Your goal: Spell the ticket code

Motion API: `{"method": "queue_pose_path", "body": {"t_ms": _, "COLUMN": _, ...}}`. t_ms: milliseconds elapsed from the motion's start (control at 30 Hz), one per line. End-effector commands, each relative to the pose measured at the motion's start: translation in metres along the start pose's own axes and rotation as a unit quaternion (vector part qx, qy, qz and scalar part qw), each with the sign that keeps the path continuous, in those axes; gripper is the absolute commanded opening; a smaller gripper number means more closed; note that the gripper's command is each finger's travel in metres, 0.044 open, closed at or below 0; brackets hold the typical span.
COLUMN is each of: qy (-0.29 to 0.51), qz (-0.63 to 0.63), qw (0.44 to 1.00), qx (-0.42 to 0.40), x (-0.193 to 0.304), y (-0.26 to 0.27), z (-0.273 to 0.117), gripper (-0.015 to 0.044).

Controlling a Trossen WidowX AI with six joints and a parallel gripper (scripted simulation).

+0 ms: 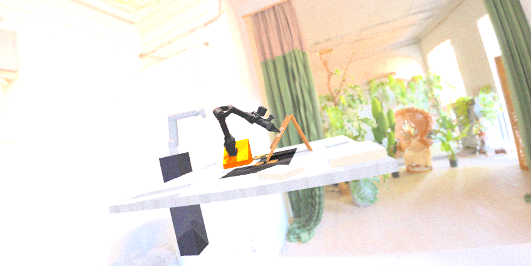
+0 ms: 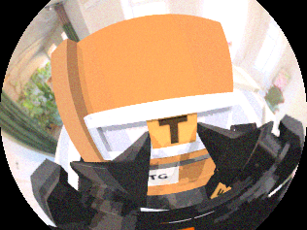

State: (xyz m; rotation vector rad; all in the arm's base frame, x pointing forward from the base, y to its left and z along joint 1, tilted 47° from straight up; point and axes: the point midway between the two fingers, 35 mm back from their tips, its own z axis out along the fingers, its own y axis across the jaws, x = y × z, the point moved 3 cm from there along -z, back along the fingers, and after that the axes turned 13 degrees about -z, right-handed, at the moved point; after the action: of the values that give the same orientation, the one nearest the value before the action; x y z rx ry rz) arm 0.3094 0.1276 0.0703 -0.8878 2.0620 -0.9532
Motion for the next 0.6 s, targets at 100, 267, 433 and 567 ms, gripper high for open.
{"method": "queue_pose_path", "body": {"t_ms": 100, "qy": -0.001, "qz": 0.003, "qw": 1.000, "qx": 0.001, "x": -0.002, "y": 0.004, "z": 0.000, "gripper": 0.0000}}
{"method": "queue_pose_path", "body": {"t_ms": 267, "qy": -0.001, "qz": 0.003, "qw": 1.000, "qx": 0.001, "x": -0.003, "y": 0.008, "z": 0.000, "gripper": 0.0000}}
{"method": "queue_pose_path", "body": {"t_ms": 433, "qy": -0.001, "qz": 0.003, "qw": 1.000, "qx": 0.001, "x": -0.003, "y": 0.011, "z": 0.000, "gripper": 0.0000}}
{"method": "queue_pose_path", "body": {"t_ms": 567, "qy": -0.001, "qz": 0.003, "qw": 1.000, "qx": 0.001, "x": -0.004, "y": 0.013, "z": 0.000, "gripper": 0.0000}}
